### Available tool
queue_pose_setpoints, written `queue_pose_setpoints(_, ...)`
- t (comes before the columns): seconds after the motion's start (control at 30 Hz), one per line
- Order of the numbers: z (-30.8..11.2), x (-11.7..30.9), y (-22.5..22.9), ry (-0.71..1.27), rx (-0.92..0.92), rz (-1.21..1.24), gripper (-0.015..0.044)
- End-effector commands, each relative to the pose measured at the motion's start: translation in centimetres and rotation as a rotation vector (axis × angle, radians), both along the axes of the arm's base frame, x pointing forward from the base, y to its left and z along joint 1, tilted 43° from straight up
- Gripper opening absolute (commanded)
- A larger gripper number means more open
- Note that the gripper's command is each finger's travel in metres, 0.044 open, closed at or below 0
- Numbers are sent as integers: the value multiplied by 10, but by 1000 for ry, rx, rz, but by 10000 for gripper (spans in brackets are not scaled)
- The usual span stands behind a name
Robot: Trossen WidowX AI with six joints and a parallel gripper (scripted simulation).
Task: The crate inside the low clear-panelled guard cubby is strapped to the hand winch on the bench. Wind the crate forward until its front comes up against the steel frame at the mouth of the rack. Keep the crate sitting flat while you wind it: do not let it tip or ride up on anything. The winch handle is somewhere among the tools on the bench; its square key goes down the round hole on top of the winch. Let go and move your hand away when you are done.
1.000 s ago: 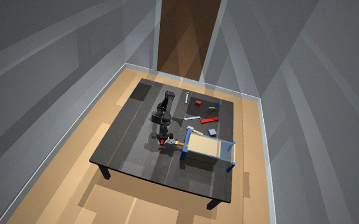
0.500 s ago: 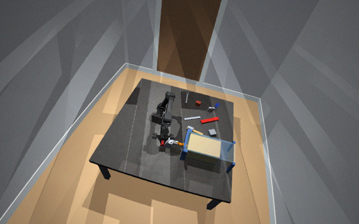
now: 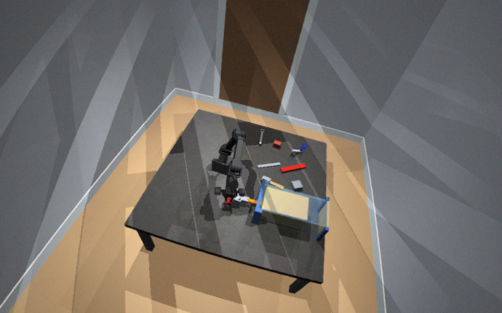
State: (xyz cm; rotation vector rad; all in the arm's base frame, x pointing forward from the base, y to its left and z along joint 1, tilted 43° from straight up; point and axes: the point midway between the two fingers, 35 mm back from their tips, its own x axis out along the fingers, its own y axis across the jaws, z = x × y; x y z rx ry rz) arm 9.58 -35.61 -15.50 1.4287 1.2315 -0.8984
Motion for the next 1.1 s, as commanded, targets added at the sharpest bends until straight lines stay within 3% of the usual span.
queue_pose_setpoints(0.0,-5,33,3,-53,3,36,0)
queue_pose_setpoints(1.07,-1,57,1,-55,4,36,0)
